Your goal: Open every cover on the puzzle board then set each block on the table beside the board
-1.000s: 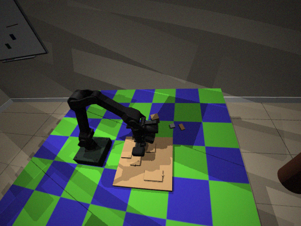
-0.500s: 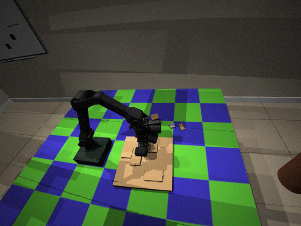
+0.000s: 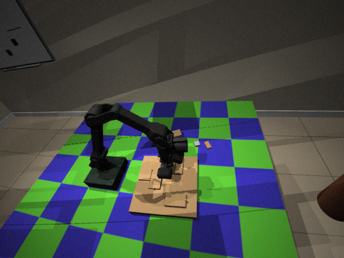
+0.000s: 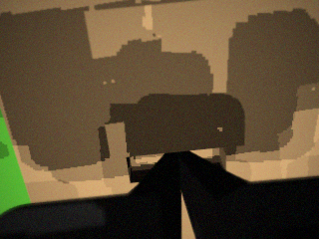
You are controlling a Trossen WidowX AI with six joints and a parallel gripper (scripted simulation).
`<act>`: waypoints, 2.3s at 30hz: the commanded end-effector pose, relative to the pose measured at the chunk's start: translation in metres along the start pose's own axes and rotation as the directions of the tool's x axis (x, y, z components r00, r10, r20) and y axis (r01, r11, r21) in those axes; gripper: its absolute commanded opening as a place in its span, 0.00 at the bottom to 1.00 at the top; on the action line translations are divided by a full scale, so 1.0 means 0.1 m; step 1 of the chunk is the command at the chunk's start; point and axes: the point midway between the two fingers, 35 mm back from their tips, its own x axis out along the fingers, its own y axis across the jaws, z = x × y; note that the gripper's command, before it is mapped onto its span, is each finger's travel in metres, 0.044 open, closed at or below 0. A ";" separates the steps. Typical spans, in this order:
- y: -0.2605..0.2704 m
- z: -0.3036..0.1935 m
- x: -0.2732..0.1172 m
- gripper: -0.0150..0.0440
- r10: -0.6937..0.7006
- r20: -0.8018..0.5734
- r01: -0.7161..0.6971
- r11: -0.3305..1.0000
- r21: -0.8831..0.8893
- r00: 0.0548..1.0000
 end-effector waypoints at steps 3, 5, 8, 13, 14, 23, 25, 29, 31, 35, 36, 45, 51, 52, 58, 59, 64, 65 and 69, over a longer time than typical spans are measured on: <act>0.01 0.08 -0.03 0.25 0.005 0.011 -0.005 1.000 0.000 1.000; 0.01 0.10 -0.03 0.25 0.005 0.011 -0.005 1.000 0.000 1.000; 0.01 0.13 -0.03 0.25 0.005 0.011 -0.005 1.000 0.000 1.000; 0.01 0.19 -0.03 0.25 0.005 0.012 -0.005 1.000 -0.001 1.000; 0.01 0.20 -0.03 0.25 0.005 0.012 -0.005 1.000 -0.001 1.000; 0.01 0.29 -0.02 0.25 0.005 0.012 -0.005 1.000 -0.001 1.000; 0.01 0.30 -0.02 0.25 0.005 0.013 -0.005 1.000 -0.001 1.000; 0.01 0.34 -0.02 0.25 0.005 0.013 -0.005 1.000 -0.001 1.000; 0.01 0.36 -0.02 0.25 0.005 0.013 -0.005 1.000 -0.001 1.000; 0.01 0.40 -0.02 0.25 0.005 0.014 -0.005 1.000 -0.001 1.000; 0.01 0.41 -0.02 0.25 0.005 0.014 -0.005 1.000 -0.001 1.000; 0.01 0.49 -0.02 0.25 0.005 0.014 -0.005 1.000 -0.001 1.000; 0.00 0.50 -0.09 0.25 0.005 0.014 -0.005 1.000 -0.001 1.000; 0.00 0.50 -0.11 0.25 0.005 0.014 -0.005 1.000 -0.001 1.000; 0.00 0.51 -0.18 0.25 0.005 0.015 -0.005 1.000 -0.001 1.000; 0.00 0.51 -0.20 0.25 0.005 0.015 -0.005 1.000 -0.001 1.000; 0.00 0.52 -0.26 0.25 0.004 0.015 -0.004 1.000 -0.001 1.000; 0.00 0.52 -0.27 0.25 0.004 0.015 -0.004 1.000 -0.001 1.000; 0.00 0.53 -0.33 0.25 0.004 0.015 -0.004 1.000 -0.001 1.000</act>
